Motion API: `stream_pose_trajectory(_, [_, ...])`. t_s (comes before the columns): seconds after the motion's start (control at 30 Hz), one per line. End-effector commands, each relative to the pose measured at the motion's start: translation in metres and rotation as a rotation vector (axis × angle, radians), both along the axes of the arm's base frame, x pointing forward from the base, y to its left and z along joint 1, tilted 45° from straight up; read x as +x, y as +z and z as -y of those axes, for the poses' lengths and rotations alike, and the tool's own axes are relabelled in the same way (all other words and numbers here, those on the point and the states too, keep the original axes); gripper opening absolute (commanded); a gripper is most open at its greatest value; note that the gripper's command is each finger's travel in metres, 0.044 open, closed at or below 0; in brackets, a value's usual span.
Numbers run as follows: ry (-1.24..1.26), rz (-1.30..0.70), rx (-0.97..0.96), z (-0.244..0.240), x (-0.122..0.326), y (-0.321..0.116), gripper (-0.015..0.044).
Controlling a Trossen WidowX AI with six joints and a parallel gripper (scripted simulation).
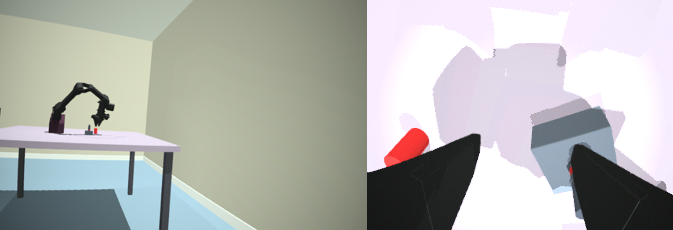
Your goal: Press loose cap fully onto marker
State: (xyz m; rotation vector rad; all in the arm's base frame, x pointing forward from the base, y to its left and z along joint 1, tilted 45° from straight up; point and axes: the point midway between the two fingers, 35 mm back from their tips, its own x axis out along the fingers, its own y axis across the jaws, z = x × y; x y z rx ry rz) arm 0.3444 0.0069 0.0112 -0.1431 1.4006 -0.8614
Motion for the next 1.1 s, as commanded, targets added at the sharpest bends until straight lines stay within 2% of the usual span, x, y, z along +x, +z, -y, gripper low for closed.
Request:
stream_pose_trajectory(0.0, [0.135,-0.038,-0.054,-0.060,0.001,-0.032,0.0242])
stream_pose_trajectory(0.17, [0.298,-0.062,-0.121,-0.130,-0.014,-0.072,0.0242])
stream_pose_trajectory(0.23, [0.319,-0.064,-0.130,-0.137,-0.020,-0.077,0.0242])
stream_pose_trajectory(0.47, [0.319,-0.064,-0.131,-0.112,-0.016,-0.102,0.0242])
stream_pose_trajectory(1.07, [0.319,-0.064,-0.132,-0.095,-0.015,-0.118,0.0242])
